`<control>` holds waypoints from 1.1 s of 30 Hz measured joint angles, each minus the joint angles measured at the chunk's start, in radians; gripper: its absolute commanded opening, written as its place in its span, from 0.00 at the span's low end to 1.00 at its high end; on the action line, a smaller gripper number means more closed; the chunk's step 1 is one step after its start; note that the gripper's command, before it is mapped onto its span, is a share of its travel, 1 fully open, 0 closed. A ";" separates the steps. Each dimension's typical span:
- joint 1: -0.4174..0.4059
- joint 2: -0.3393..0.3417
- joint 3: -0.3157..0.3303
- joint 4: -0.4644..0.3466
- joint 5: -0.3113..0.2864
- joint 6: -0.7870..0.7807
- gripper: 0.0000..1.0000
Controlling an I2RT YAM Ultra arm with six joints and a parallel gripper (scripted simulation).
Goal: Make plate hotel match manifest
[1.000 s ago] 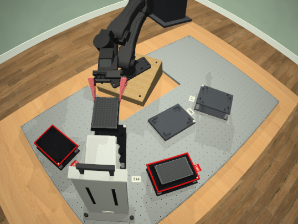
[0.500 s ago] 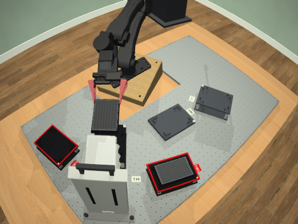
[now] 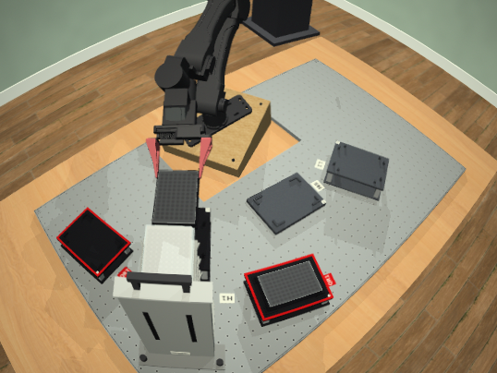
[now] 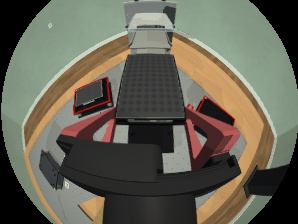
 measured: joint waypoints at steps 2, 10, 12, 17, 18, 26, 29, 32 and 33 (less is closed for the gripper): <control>0.005 0.009 0.003 0.006 0.005 0.002 0.86; 0.021 0.040 0.016 0.027 0.022 0.006 0.86; 0.026 0.050 0.019 0.033 0.027 0.007 0.86; 0.038 0.075 0.029 0.048 0.038 0.011 0.86; 0.040 0.080 0.032 0.051 0.040 0.011 0.86; 0.053 0.109 0.044 0.072 0.054 0.015 0.86; 0.059 0.124 0.049 0.080 0.060 0.016 0.86; 0.065 0.138 0.055 0.088 0.065 0.018 0.86; 0.067 0.143 0.057 0.090 0.067 0.018 0.86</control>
